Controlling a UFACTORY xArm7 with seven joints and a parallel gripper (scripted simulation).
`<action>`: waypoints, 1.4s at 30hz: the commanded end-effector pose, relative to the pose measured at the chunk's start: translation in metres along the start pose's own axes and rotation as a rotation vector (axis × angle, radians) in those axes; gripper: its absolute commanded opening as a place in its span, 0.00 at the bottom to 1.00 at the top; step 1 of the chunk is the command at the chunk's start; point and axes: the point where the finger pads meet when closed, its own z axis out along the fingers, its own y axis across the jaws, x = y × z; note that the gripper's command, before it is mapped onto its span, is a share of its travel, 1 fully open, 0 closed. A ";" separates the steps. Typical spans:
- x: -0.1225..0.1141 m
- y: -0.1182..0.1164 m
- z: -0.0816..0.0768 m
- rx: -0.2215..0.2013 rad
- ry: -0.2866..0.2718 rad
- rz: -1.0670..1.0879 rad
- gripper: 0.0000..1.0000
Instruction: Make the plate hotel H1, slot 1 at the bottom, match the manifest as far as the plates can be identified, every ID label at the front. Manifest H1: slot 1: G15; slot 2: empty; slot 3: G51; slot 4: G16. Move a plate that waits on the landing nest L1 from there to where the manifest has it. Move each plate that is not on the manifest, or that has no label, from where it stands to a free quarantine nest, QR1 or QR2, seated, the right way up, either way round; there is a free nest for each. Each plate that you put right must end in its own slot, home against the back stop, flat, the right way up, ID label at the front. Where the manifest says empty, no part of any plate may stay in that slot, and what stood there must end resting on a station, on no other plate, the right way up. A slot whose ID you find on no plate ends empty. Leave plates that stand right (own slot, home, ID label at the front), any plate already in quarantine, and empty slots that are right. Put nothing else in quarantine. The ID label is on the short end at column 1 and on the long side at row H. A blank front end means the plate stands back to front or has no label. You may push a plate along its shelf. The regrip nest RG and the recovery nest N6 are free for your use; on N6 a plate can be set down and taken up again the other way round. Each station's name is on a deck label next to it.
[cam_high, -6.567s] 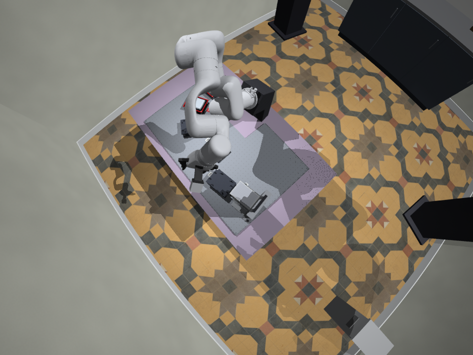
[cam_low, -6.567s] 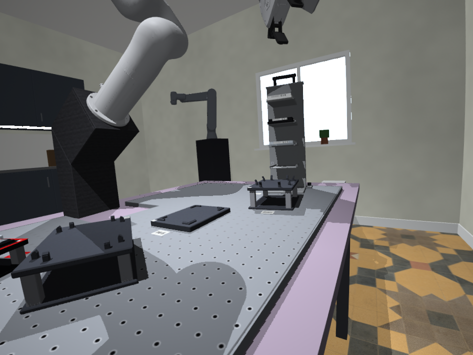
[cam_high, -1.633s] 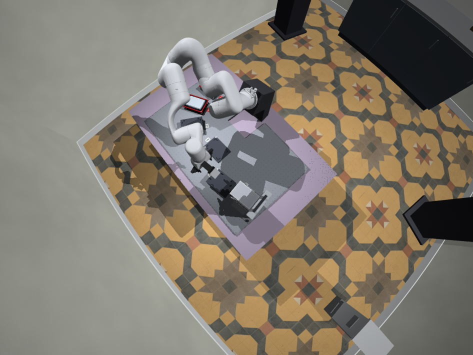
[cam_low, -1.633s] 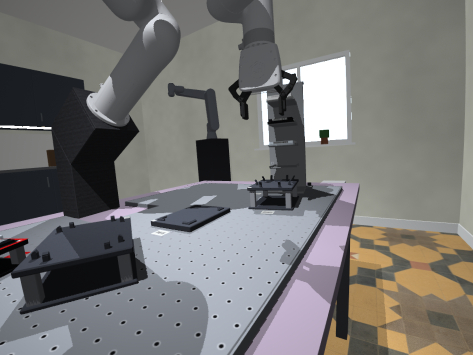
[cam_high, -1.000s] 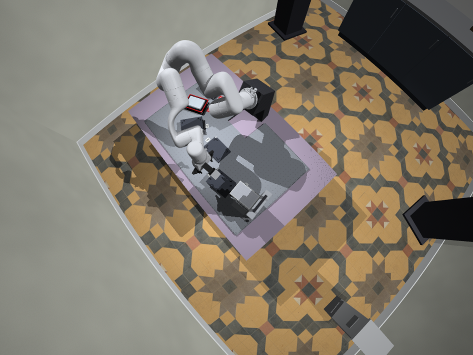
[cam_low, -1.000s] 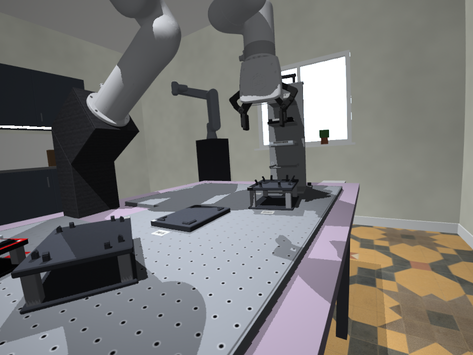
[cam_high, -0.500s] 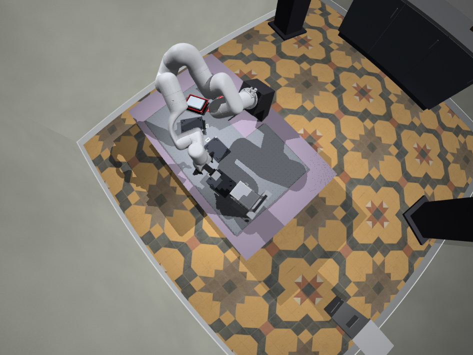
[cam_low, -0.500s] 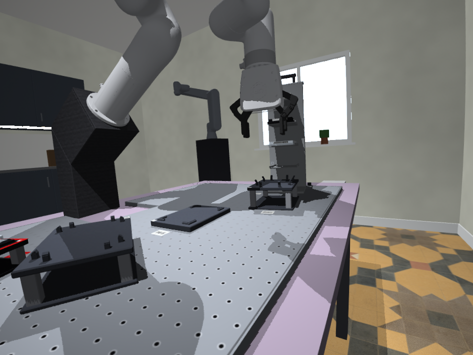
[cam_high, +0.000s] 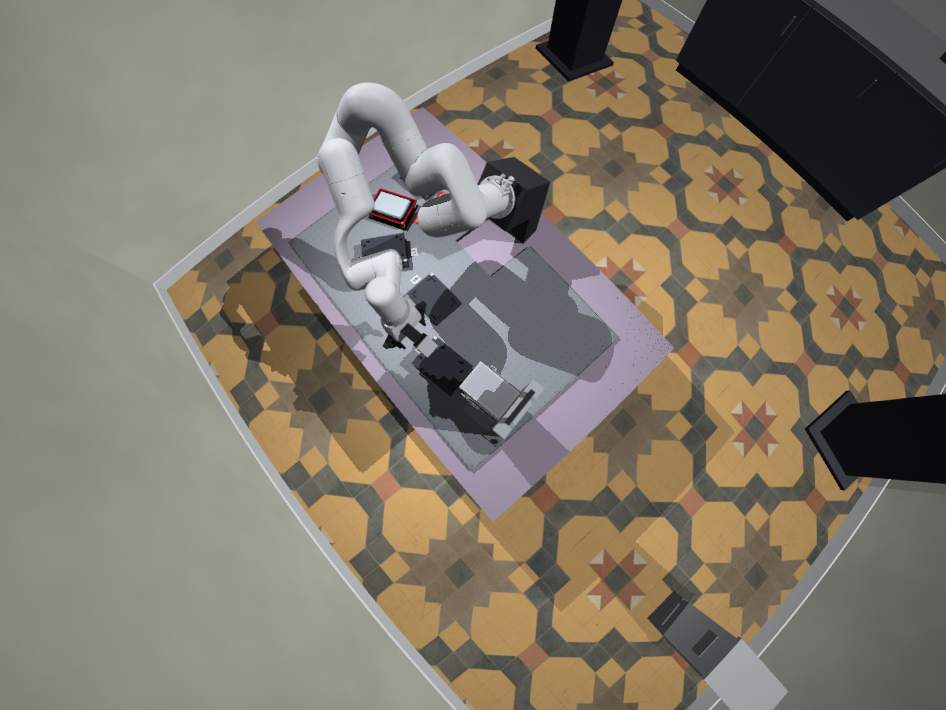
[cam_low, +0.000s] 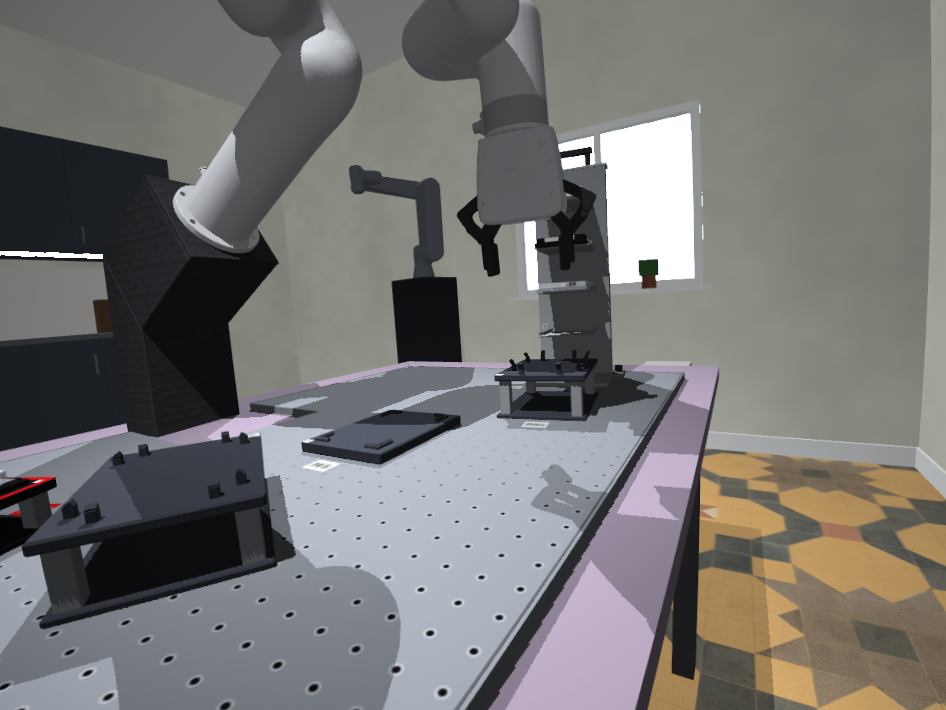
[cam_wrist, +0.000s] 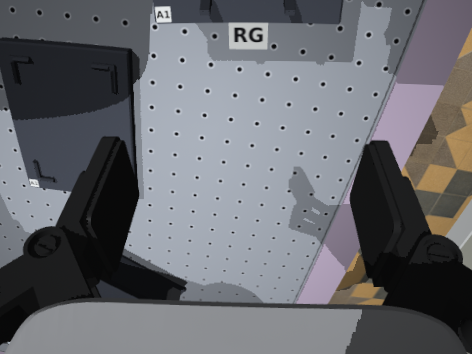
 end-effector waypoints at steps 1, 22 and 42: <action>0.000 0.000 0.000 0.001 0.051 -0.004 1.00; 0.000 0.000 0.000 0.002 0.367 -0.004 1.00; 0.000 0.000 0.000 0.003 0.666 -0.004 1.00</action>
